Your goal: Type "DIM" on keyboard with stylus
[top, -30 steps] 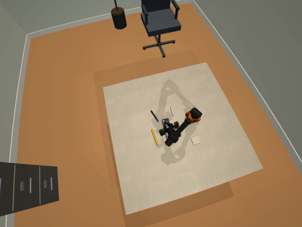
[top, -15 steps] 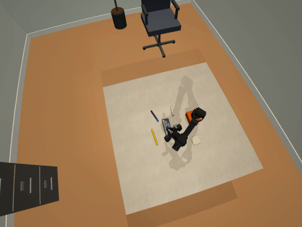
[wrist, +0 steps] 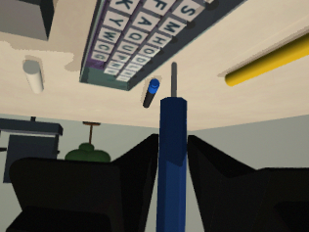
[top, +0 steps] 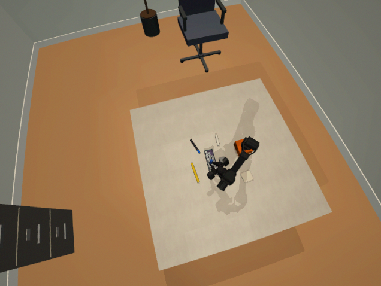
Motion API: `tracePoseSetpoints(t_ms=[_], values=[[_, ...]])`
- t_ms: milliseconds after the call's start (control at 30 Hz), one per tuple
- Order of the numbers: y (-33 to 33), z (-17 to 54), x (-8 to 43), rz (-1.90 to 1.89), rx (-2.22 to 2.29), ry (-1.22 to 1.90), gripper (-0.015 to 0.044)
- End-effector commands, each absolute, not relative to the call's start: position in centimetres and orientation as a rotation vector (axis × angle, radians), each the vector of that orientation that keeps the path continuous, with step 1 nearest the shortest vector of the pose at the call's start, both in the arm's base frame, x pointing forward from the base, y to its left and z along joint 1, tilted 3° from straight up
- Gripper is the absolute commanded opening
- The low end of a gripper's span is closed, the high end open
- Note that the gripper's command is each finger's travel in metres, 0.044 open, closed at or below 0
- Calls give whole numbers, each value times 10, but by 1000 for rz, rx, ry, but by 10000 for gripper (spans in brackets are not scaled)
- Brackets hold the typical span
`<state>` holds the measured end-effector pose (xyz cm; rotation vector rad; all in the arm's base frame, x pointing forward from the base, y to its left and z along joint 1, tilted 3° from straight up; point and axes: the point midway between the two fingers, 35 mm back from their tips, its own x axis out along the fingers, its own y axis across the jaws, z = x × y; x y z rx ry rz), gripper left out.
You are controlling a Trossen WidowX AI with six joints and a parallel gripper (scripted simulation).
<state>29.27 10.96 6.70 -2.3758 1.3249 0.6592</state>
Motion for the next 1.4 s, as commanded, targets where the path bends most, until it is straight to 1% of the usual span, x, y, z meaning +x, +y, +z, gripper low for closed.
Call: tracePoseSetpoints(t_ms=[0,133,233,267,1367], values=[[109,55,292,659,-2384,1330,0],[109,54,292,659,-2384,1330,0],[110,53,293,659,-2384,1330,79],[110,52,293,659,-2384,1330,81],[112,36,293,659,-2384,1330,81]])
